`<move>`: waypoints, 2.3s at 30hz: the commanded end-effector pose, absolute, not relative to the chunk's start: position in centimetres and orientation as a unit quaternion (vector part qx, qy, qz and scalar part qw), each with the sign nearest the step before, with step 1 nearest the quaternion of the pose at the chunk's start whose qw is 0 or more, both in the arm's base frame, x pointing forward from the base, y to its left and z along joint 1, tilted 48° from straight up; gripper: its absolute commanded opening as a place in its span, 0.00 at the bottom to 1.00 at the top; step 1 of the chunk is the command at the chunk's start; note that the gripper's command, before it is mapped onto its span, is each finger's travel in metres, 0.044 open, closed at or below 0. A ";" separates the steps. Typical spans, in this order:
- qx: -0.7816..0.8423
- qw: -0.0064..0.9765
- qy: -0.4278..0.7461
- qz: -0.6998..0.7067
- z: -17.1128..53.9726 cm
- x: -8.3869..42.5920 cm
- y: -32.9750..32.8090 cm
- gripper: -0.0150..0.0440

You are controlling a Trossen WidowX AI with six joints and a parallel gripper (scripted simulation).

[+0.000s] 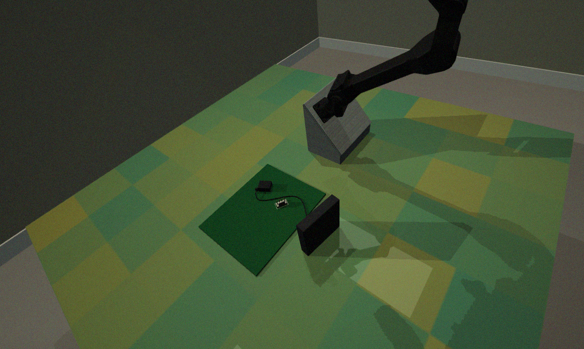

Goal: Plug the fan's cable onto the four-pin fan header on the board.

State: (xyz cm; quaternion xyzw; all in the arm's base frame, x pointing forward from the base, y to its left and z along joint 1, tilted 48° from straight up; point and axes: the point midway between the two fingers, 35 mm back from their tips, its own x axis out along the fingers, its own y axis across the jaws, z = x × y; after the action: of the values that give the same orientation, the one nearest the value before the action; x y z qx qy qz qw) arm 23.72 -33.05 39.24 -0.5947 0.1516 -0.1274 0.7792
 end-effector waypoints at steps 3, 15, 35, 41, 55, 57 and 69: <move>-0.418 0.889 0.183 -0.049 30.9 28.4 -33.6 0.61; 0.038 0.934 0.335 0.117 12.7 35.7 -26.0 0.61; 0.558 0.302 0.770 0.064 -7.0 29.0 -1.4 0.61; 0.560 0.269 0.782 0.050 -7.2 28.4 -0.7 0.61; 0.560 0.269 0.782 0.051 -9.8 28.4 2.1 0.61; 0.560 0.269 0.782 0.051 -10.0 28.4 2.3 0.61; 0.561 0.269 0.782 0.051 -11.3 28.4 3.8 0.61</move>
State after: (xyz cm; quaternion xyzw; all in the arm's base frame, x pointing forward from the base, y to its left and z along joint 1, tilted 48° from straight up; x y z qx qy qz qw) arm 28.51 3.42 -10.88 -0.5575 -0.7820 -0.0524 -0.2738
